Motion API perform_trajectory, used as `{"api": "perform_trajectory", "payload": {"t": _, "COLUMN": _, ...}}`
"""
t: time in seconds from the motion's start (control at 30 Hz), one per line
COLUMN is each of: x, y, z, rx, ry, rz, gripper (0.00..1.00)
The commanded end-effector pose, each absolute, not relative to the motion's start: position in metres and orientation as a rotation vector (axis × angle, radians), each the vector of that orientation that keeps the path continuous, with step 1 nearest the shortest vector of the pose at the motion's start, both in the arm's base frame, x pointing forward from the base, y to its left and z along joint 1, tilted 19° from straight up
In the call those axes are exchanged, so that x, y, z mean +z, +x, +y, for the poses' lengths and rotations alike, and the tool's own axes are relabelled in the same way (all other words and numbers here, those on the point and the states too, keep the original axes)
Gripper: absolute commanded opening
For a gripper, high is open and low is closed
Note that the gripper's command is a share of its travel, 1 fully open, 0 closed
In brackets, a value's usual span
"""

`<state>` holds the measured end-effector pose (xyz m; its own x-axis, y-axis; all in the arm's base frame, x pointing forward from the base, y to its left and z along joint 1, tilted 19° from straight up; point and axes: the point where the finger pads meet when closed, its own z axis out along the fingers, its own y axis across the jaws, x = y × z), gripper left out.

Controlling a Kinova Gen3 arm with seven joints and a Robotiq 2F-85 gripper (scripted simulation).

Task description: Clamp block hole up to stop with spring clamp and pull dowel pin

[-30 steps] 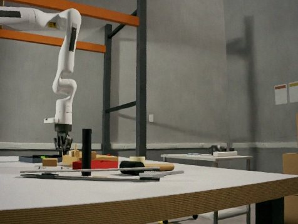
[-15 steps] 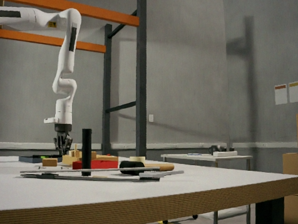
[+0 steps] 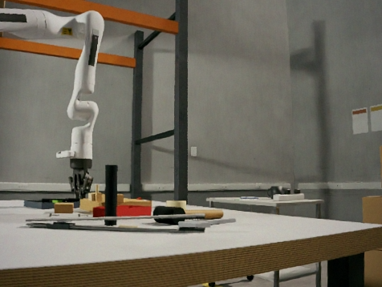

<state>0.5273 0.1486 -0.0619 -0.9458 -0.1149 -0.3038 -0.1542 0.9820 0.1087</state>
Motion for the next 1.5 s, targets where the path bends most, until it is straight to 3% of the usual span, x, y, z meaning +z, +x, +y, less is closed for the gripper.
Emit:
{"api": "perform_trajectory", "payload": {"t": 0.0, "x": -0.0611, "y": 0.5279, "z": 0.1486, "rx": 0.189, "ry": -0.196, "rz": 2.826, "gripper": 0.10}}
{"api": "perform_trajectory", "payload": {"t": 1.47, "x": -0.0527, "y": 0.5253, "z": 0.1473, "rx": 0.189, "ry": -0.196, "rz": 2.826, "gripper": 0.10}}
